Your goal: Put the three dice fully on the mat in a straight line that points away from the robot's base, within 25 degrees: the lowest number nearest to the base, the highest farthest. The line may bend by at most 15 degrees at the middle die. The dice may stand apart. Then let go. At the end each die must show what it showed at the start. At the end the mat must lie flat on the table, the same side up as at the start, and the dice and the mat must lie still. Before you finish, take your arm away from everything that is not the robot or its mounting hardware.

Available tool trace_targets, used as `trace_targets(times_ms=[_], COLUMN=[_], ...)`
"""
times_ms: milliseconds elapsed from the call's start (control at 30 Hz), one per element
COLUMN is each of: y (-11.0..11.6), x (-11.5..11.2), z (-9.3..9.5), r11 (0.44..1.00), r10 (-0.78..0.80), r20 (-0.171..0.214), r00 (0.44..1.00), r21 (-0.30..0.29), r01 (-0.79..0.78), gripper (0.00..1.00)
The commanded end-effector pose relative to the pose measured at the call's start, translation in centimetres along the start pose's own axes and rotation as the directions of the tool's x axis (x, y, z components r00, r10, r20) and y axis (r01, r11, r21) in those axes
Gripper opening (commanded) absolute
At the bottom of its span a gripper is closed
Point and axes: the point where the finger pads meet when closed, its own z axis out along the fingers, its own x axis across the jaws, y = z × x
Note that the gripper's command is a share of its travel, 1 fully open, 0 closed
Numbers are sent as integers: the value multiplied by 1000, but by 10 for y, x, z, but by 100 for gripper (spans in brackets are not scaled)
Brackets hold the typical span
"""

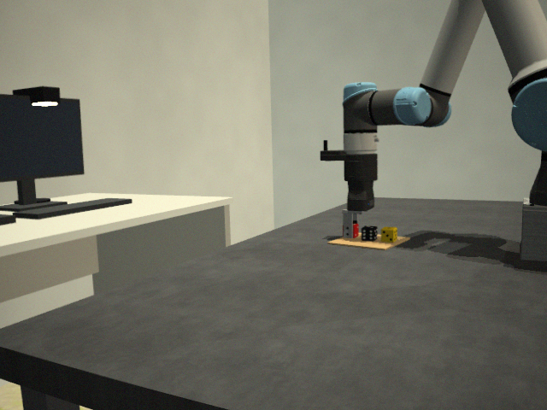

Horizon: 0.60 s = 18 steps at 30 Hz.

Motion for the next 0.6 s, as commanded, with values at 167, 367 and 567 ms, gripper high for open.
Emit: trace_targets(times_ms=[167,367,567], y=[0,0,0], x=[0,0,0], z=[2,3,3], r11=[1000,1000,1000], r10=[0,0,0], r20=[0,0,0], r00=[1000,1000,1000], r21=[1,1,1], r01=[0,0,0], gripper=[57,57,57])
